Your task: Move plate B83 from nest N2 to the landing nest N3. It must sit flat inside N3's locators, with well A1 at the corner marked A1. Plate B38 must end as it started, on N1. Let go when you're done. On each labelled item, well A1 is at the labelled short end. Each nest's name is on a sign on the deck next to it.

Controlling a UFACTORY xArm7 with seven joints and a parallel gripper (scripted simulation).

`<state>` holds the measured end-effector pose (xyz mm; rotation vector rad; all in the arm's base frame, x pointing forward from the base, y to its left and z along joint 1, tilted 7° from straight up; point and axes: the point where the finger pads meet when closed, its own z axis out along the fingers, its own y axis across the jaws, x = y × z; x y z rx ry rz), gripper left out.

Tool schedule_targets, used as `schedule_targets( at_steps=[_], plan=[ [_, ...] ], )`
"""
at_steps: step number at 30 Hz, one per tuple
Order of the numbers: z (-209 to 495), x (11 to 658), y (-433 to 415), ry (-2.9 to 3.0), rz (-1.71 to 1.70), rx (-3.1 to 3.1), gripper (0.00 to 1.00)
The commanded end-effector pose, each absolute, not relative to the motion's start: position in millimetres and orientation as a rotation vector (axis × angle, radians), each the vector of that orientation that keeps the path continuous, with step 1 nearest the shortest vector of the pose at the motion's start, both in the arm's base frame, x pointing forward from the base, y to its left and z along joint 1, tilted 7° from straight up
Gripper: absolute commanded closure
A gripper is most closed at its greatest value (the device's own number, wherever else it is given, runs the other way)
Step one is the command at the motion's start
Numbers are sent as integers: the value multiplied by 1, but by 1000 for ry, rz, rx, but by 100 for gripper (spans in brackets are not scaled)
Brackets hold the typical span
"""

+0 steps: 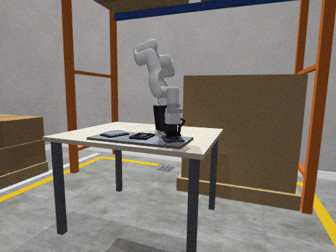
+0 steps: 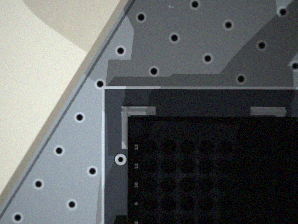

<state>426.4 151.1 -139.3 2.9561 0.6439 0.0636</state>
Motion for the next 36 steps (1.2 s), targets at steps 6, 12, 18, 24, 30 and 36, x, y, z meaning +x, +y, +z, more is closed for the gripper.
schedule_targets(
  at_steps=[6,12,18,24,30,36],
  plan=[
    [-130,427,153,645,69,2957,100],
    [-121,427,154,645,69,2957,100],
    [-113,426,155,645,69,2957,100],
    [-103,425,156,645,69,2957,100],
    [-97,425,156,645,69,2957,100],
    [-87,424,157,645,69,2957,100]
  ],
)
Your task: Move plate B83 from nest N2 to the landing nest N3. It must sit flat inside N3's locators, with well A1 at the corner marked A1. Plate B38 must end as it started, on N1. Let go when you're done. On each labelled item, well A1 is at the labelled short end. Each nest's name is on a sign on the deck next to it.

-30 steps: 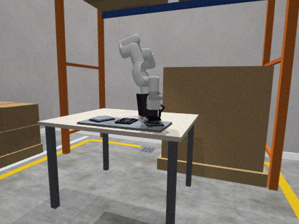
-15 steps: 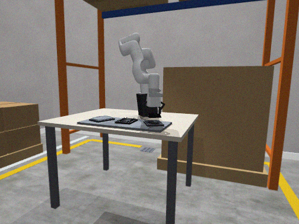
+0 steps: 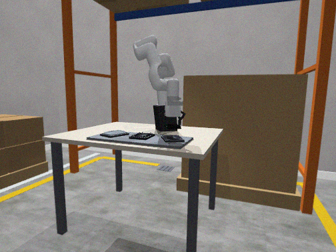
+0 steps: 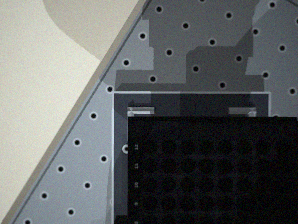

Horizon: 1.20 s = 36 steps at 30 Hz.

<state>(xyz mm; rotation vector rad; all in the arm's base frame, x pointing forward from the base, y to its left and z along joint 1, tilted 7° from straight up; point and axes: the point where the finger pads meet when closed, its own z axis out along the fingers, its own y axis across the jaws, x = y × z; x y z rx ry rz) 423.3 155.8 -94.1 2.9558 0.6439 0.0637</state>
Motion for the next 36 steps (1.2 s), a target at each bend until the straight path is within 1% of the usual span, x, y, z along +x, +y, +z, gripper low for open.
schedule_targets(
  at_steps=[1,20,31,36],
  plan=[
    [-85,424,158,645,69,2957,100],
    [-57,422,160,645,69,2956,100],
    [-57,422,160,645,69,2956,100],
    [-55,420,136,397,83,3003,100]
  ],
)
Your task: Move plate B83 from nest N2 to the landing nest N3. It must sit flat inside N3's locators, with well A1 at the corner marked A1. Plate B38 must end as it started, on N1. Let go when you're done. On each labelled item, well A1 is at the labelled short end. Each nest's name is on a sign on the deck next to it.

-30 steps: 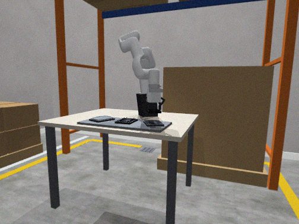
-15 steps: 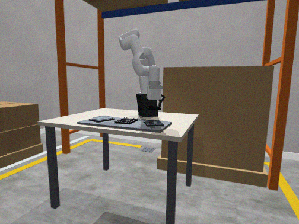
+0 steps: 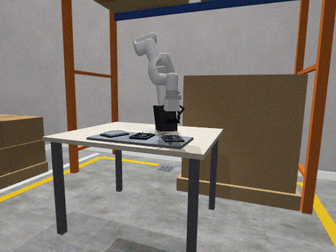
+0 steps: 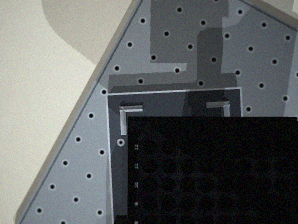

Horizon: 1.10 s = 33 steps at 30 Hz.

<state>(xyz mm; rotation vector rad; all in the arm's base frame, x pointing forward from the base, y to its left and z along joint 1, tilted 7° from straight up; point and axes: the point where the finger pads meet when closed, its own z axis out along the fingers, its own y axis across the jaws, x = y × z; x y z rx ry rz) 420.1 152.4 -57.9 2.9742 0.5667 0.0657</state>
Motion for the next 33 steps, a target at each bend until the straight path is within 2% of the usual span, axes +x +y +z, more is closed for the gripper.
schedule_targets(
  at_steps=[1,12,33],
  plan=[
    [-54,420,131,347,86,3011,100],
    [-50,415,86,-107,111,3037,100],
    [-41,406,-9,-110,111,3036,100]
  ],
)
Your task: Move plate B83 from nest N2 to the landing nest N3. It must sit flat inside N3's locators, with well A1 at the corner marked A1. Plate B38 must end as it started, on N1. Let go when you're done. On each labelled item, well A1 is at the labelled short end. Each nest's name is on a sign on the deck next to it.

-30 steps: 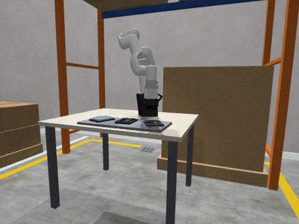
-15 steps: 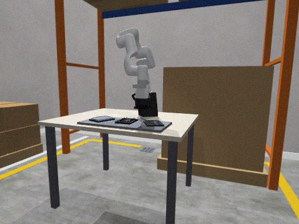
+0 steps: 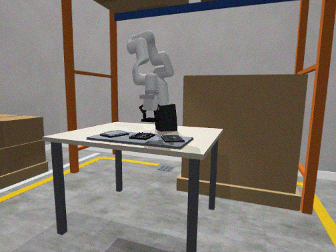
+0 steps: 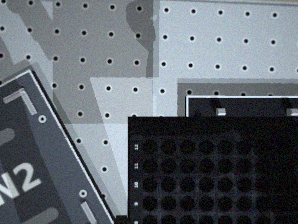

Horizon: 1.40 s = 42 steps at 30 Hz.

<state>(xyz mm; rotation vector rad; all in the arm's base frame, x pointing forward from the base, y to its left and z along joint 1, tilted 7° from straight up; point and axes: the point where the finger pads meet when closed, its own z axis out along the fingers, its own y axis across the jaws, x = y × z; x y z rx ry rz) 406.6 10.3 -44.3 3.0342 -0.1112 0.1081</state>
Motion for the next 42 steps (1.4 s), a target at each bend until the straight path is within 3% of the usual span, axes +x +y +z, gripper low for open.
schedule_targets(
  at_steps=[1,8,42],
  plan=[
    [-41,406,-14,-110,111,3036,100],
    [-37,402,-48,-110,110,3036,100],
    [-52,403,-52,-110,110,3036,100]
  ],
)
